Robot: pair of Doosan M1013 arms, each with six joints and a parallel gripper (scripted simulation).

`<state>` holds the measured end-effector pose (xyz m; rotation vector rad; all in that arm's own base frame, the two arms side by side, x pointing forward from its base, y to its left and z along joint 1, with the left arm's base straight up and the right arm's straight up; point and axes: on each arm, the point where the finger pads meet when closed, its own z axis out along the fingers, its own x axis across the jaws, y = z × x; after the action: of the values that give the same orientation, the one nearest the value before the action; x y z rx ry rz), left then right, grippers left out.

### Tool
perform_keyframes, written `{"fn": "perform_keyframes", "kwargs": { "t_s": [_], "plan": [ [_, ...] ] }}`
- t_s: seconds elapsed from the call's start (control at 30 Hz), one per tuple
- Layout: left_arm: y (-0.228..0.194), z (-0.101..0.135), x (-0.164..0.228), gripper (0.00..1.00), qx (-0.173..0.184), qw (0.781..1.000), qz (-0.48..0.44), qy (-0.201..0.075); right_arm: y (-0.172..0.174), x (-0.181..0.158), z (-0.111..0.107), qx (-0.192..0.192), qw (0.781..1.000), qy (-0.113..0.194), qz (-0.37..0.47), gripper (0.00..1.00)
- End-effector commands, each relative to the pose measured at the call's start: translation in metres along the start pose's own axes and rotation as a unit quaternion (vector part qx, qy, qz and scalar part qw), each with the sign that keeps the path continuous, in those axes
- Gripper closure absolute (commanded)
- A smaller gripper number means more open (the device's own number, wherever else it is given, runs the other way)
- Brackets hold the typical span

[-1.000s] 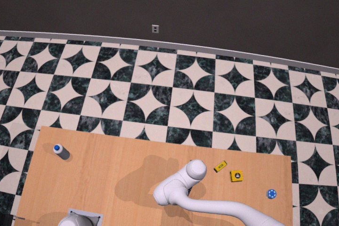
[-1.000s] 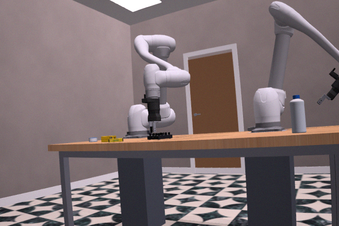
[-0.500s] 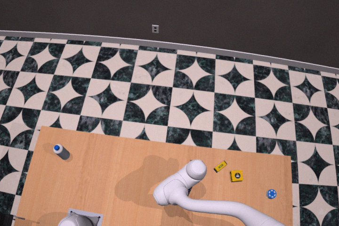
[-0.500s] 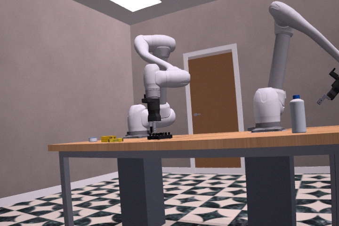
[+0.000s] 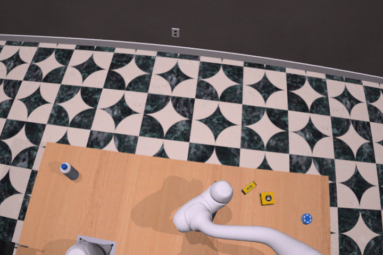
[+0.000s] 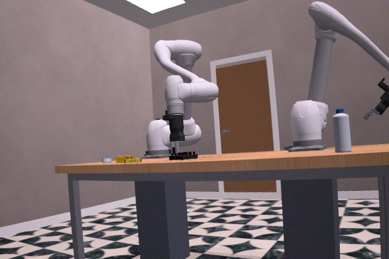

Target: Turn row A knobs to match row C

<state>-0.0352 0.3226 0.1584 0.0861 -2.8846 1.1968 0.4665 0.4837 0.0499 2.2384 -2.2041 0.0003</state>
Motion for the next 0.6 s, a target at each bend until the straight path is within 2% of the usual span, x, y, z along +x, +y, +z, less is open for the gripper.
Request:
{"fn": "perform_keyframes", "kwargs": {
  "t_s": [0.0, 0.53, 0.57],
  "plan": [
    [-0.0001, -0.0005, 0.0001, 0.0, -0.001, 1.0, 0.0, 0.0, -0.0003, -0.0005, 0.0014, 0.0, 1.0, -0.001, 0.0, 0.54],
    [-0.0001, -0.0005, 0.0001, 0.0, -0.001, 1.0, 0.0, 0.0, -0.0003, -0.0005, 0.0016, 0.0, 1.0, -0.001, 0.0, 0.54],
    [-0.0001, -0.0005, 0.0001, 0.0, -0.001, 1.0, 0.0, 0.0, -0.0003, -0.0005, 0.0016, 0.0, 1.0, -0.001, 0.0, 0.7]
  ]
}}
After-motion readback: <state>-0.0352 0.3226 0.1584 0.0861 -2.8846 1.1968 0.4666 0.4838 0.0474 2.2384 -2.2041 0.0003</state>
